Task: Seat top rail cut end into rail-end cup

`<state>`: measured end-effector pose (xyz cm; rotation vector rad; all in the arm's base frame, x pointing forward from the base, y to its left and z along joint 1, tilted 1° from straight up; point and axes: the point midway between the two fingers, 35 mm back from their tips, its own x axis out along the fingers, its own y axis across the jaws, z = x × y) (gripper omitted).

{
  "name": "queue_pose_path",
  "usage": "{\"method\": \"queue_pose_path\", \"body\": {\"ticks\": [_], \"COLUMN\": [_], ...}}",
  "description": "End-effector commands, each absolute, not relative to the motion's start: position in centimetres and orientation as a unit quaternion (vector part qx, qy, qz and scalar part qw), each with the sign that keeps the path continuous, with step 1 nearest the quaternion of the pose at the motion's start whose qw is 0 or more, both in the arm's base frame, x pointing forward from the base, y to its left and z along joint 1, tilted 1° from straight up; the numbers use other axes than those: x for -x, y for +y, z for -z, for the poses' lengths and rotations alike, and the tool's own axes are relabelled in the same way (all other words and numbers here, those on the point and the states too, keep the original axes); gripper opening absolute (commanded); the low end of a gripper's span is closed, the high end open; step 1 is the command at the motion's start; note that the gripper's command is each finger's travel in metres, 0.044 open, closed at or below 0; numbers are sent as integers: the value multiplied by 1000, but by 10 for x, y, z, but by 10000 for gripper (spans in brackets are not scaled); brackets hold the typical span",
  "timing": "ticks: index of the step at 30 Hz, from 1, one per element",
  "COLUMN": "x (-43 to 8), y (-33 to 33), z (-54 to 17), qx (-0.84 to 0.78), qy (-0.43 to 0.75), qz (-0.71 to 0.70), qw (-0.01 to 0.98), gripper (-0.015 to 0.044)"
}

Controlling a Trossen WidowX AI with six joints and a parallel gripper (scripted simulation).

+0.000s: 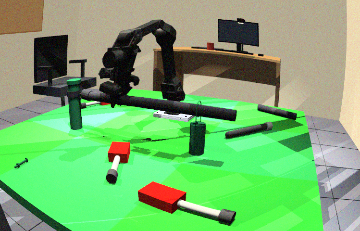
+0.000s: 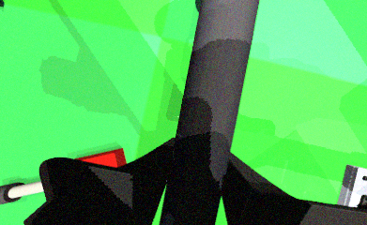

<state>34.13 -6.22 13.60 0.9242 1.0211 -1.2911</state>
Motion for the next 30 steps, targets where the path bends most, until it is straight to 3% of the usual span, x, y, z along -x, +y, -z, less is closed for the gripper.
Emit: {"method": "queue_pose_path", "body": {"ticks": [1,30], "x": [-342,-342], "y": [-70,-82], "z": [-140,-139], "qx": [-394,-393], "qy": [433,440], "qz": [556,556], "qw": [590,586], "gripper": [0,0]}}
